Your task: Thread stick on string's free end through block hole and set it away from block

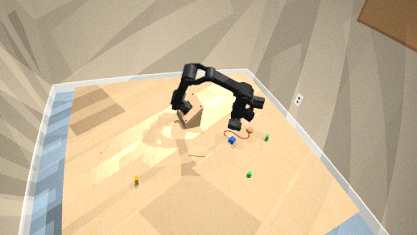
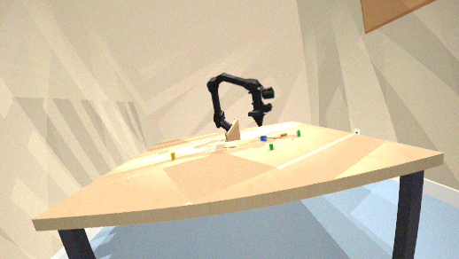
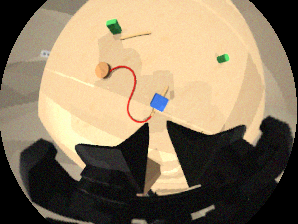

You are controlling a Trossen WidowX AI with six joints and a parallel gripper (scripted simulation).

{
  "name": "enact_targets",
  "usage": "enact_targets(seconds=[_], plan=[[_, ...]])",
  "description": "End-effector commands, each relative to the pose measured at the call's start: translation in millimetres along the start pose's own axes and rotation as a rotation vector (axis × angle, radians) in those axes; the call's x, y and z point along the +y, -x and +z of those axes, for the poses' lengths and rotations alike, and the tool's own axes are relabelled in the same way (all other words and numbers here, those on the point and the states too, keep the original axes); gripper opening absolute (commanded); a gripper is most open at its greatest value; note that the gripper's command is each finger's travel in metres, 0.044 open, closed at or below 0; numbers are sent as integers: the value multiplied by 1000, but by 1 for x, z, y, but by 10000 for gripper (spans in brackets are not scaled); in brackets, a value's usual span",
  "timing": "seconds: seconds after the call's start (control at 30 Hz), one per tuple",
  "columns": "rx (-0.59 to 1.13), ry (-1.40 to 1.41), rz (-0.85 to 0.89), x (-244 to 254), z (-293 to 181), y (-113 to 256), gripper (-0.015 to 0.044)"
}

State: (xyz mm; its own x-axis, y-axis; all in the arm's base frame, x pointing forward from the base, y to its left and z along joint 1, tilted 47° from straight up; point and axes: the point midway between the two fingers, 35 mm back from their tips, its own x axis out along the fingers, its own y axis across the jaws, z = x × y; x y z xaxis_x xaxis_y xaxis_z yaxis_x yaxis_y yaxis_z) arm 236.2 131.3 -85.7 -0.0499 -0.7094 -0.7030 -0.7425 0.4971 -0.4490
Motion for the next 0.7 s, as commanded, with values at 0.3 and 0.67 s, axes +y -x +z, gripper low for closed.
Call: enact_targets(seconds=[0.3, 0.67], plan=[[1, 1290, -14, -15, 22, 2, 120], [7, 1862, -15, -21, 30, 1, 120]])
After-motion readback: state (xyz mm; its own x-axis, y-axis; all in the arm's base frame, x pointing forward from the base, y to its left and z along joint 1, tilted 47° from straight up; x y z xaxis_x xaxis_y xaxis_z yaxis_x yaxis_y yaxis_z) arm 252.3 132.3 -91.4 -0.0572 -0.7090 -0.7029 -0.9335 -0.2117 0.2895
